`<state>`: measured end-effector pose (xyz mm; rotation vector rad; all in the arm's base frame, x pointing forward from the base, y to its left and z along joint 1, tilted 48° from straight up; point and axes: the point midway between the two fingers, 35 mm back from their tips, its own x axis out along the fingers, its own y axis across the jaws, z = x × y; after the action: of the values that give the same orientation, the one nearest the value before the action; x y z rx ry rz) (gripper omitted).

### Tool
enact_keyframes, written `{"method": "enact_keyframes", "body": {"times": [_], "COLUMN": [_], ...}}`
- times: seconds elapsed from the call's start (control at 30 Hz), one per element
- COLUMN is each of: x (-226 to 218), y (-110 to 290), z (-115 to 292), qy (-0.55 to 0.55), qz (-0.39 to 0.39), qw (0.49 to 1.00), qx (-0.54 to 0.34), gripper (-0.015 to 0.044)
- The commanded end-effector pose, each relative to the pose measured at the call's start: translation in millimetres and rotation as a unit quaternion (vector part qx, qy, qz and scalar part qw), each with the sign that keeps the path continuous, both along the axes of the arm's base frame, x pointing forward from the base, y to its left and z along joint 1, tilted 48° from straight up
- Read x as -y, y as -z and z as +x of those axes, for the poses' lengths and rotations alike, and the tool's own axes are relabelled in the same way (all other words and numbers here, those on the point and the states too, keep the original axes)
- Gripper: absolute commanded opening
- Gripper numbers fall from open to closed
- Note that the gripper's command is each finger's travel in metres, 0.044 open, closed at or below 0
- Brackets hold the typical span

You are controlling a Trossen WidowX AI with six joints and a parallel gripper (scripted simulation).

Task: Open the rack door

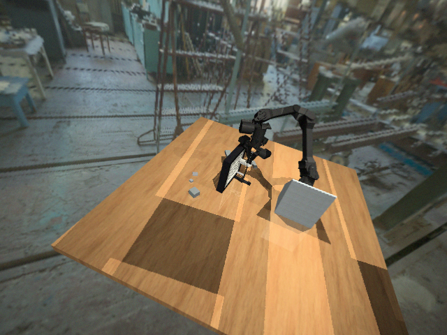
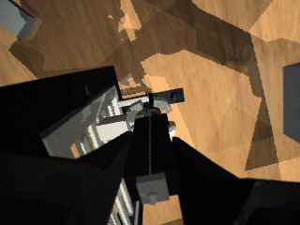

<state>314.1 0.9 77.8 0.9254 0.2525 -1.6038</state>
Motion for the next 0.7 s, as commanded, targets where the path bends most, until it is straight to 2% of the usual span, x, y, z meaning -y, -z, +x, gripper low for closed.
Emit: {"method": "enact_keyframes", "body": {"times": [0.0,0.1,0.2,0.4,0.67], "x": [1.2,1.2,1.2,1.2,1.2], "y": [0.1,0.1,0.1,0.1,0.1], "z": [-0.2,-0.2,-0.2,-0.2,-0.1], "qy": [0.005,0.005,-0.020,-0.120,-0.249], "qz": [0.000,0.000,-0.001,-0.004,-0.008], "qw": [1.000,1.000,1.000,0.984,0.929], "qx": [0.003,0.003,-0.024,-0.132,-0.272], "gripper": [0.0232,0.0294,0.0294,0.0294,0.0294]}}
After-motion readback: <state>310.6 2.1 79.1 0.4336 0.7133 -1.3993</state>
